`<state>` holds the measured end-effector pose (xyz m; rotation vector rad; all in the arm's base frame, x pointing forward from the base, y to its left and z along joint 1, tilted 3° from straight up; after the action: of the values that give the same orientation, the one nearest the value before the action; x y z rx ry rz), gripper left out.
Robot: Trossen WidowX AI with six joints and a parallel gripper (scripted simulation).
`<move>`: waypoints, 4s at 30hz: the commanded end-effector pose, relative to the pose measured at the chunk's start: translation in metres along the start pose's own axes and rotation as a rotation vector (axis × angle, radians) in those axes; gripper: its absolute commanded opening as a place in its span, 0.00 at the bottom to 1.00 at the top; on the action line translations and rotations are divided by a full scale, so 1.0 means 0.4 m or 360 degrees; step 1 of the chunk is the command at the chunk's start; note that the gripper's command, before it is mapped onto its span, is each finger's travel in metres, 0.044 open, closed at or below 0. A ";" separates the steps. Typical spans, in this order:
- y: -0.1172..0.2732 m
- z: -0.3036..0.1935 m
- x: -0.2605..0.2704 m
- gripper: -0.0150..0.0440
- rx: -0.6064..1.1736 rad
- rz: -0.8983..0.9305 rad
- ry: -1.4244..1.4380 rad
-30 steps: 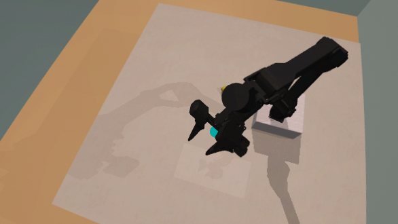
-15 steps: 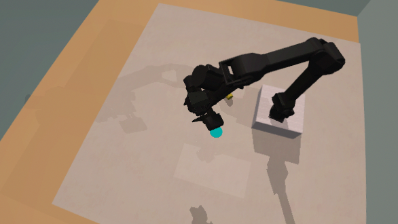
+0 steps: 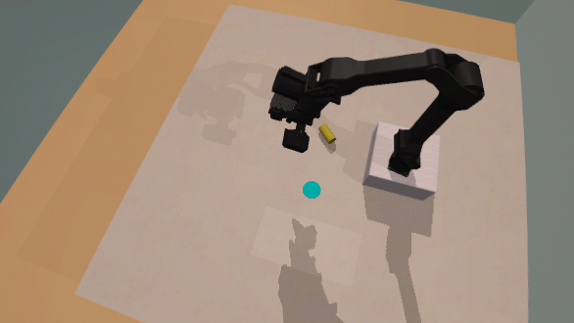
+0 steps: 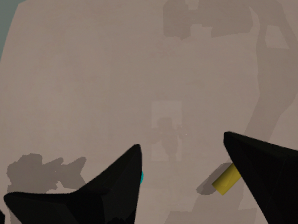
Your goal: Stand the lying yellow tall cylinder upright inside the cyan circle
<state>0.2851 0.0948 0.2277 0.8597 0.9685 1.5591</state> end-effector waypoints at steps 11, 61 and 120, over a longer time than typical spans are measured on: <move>-0.068 -0.082 -0.242 0.78 0.0369 -0.0298 -0.0975; -0.254 -0.199 -0.357 0.43 0.0514 -0.0425 -0.1411; -0.096 -0.103 -0.073 0.43 0.0625 -0.0137 -0.0013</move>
<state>0.2706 0.0563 0.1742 1.1172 1.2556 1.2631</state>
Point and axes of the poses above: the point midway between the two fingers, 35 mm back from their tips, its own y axis back along the fingers, its own x axis across the jaws, z = x × y, the point moved 9 cm from there along y, back along the fingers, and after that the axes turned 9 degrees about -y, right-handed, at the moved point
